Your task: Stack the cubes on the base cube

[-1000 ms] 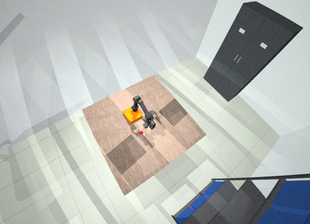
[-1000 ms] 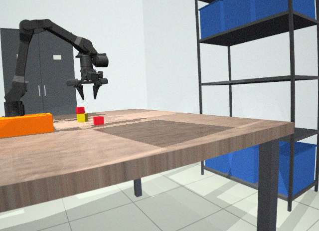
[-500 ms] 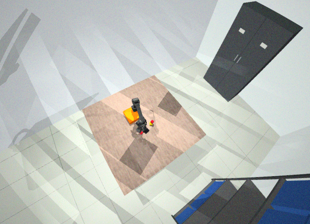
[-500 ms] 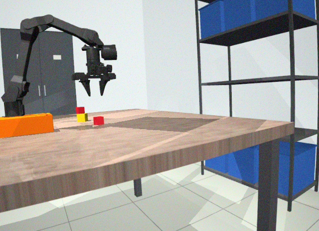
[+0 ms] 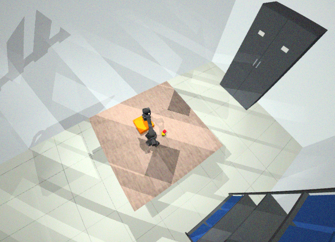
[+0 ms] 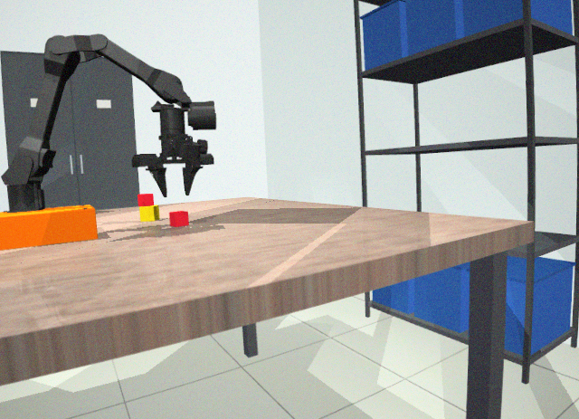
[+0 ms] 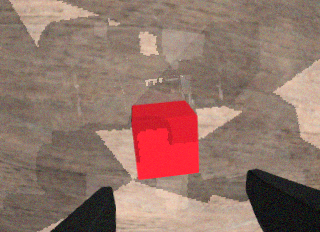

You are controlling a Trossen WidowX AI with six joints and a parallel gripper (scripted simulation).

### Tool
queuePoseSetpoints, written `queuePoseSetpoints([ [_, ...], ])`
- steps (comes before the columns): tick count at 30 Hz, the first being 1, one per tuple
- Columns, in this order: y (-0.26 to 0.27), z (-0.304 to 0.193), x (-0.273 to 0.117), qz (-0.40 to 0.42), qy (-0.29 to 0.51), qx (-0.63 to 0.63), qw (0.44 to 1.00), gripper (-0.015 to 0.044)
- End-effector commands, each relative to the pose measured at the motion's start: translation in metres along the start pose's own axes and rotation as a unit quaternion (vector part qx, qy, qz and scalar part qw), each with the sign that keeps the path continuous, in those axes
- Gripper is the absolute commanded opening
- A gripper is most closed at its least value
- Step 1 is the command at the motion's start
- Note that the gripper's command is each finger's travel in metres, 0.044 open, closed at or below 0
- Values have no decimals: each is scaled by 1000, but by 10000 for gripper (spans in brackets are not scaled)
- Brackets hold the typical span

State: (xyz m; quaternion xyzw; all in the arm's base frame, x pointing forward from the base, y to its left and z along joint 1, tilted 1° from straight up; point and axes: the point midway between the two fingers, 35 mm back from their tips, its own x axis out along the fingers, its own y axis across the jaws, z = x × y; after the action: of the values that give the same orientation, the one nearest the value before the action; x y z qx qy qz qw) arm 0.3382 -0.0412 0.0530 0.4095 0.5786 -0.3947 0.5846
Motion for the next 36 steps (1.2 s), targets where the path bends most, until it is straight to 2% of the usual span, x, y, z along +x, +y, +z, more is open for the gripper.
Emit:
queuePoseSetpoints([
  [1, 1, 1, 9, 3, -2, -2, 1000, 265],
  [31, 1, 1, 56, 3, -2, -2, 1000, 265],
  [36, 1, 1, 56, 3, -2, -2, 1000, 134],
])
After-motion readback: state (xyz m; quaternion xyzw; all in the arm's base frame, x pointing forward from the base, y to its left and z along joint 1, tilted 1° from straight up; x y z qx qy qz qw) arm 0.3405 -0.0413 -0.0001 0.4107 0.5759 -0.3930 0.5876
